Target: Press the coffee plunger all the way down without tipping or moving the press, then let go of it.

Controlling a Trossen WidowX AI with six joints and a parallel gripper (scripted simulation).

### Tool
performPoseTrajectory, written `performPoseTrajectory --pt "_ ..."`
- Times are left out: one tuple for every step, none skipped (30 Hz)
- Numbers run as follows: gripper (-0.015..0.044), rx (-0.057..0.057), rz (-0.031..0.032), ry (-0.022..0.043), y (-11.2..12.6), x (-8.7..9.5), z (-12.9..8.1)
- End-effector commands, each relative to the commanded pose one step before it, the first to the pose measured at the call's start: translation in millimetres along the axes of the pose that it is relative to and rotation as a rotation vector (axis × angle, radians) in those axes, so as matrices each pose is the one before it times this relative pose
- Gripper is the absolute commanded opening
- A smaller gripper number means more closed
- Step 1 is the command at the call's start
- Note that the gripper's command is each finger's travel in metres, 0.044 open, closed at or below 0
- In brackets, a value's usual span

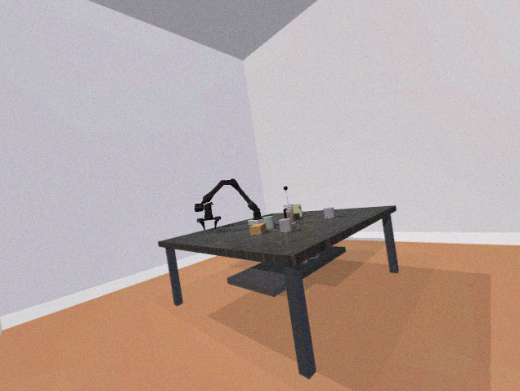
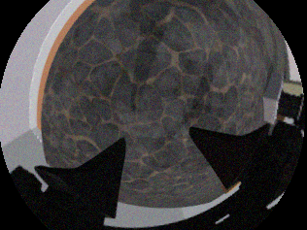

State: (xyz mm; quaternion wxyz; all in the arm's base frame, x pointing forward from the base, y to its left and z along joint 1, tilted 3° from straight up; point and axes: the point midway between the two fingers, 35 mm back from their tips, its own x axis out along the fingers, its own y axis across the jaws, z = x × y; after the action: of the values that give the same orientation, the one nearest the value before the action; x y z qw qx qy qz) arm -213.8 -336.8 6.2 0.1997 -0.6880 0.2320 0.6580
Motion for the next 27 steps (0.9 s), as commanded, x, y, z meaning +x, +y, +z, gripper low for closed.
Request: performPoseTrajectory --pt "0.0426 -0.0125 0.00354 0.00028 0.11 -1.16 -2.89" --pt "0.0440 -0.0258 0.00641 0.00107 0.11 -2.28 -6.00" --pt "0.0440 -0.0381 0.00950 0.00164 0.22 -3.38 -8.89" --pt "0.0440 -0.0506 0.01263 0.00228 0.42 -4.48 -11.81" --pt "0.0440 -0.0631 0.01580 0.00302 0.78 -5.58 -14.75" --pt "0.0440 -0.0715 0.01807 0.00395 1.23 -6.39 -16.64" --pt "0.0440 -0.0775 0.01967 0.00425 1.88 -6.82 -18.13" --pt "0.0440 -0.0713 0.01096 0.01463 0.04 -4.84 -16.94" --pt "0.0440 -0.0673 0.01712 0.00363 2.67 -5.71 -15.58" --pt "0.0440 -0.0675 0.01743 0.00389 3.13 -5.73 -15.59" --pt "0.0440 -0.0771 0.02149 0.00087 4.13 -6.09 -15.95" --pt "0.0440 -0.0765 0.02213 0.00282 4.84 -6.58 -16.96" --pt "0.0440 -0.0747 0.02063 0.00528 5.17 -6.41 -17.00" --pt "0.0440 -0.0587 0.01383 0.01269 3.47 -4.48 -17.89" --pt "0.0440 -0.0728 0.02062 0.00535 5.80 -6.11 -16.14" --pt "0.0440 -0.0744 0.02231 0.00515 6.61 -6.37 -16.34" --pt "0.0440 -0.0730 0.02176 0.00572 6.85 -6.14 -15.86" --pt "0.0440 -0.0635 0.03234 0.00560 8.31 -7.25 -14.80" --pt "0.0440 -0.0734 0.02265 0.00646 7.79 -6.09 -15.60" --pt "0.0440 -0.0672 0.02958 0.00210 8.75 -6.96 -12.57" --pt "0.0440 -0.0744 0.02421 0.00699 8.94 -6.18 -15.41" --pt "0.0440 -0.0745 0.02502 0.00695 9.47 -6.21 -15.15" --pt "0.0440 -0.0707 0.02452 0.00652 9.49 -5.91 -14.08" --pt "0.0440 -0.0714 0.02552 0.00646 10.03 -5.99 -13.91" --pt "0.0440 -0.0720 0.02659 0.00635 10.58 -6.07 -13.72" --pt "0.0440 -0.0729 0.02795 0.00614 11.17 -6.21 -13.55" --pt "0.0440 -0.0630 0.01863 0.00021 7.24 -5.24 -9.25"
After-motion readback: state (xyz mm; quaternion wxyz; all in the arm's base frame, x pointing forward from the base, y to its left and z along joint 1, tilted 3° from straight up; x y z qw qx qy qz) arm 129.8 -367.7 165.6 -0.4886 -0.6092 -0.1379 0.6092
